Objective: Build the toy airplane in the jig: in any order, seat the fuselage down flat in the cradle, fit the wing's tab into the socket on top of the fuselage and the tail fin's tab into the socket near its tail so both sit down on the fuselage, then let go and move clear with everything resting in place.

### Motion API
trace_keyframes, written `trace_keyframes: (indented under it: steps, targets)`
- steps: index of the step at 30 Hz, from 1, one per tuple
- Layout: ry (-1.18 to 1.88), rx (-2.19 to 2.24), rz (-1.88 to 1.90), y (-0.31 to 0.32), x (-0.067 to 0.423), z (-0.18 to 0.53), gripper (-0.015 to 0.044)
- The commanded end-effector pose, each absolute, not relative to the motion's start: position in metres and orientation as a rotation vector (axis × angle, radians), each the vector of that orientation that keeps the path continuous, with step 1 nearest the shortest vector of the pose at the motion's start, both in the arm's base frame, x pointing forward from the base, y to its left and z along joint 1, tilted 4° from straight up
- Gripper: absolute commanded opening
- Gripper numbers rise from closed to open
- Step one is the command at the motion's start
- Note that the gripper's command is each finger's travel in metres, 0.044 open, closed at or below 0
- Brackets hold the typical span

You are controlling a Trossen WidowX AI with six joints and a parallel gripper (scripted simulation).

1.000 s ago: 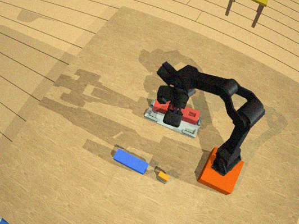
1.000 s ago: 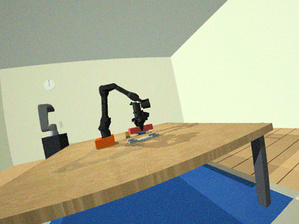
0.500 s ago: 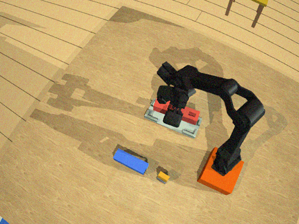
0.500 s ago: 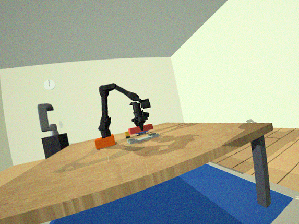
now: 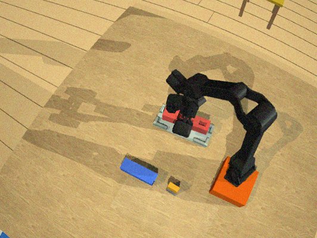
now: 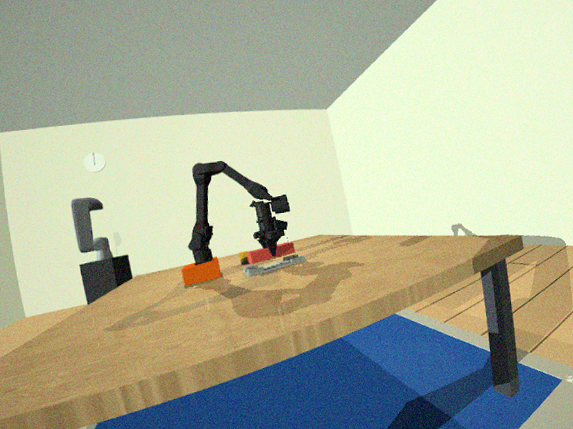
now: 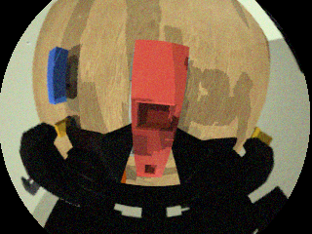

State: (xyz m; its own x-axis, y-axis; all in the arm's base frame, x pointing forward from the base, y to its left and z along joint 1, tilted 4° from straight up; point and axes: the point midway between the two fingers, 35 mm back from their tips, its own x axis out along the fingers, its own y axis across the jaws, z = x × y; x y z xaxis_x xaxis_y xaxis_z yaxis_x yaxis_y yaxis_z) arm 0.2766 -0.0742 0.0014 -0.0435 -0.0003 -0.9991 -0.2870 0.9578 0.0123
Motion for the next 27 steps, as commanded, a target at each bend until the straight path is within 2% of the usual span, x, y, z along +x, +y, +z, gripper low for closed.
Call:
trace_keyframes:
  steps: [1,10,18,23,27]
  targets:
    - [1.6,-0.233,0.235,-0.075,0.276,-0.004,0.0195]
    - [1.6,-0.233,0.235,-0.075,0.275,-0.015,0.0195]
    - [1.603,-0.225,0.235,-0.074,0.275,-0.014,0.0141]
    - [1.603,-0.225,0.235,-0.074,0.275,-0.014,0.001]
    - [1.603,-0.225,0.235,-0.074,0.275,-0.014,0.0115]
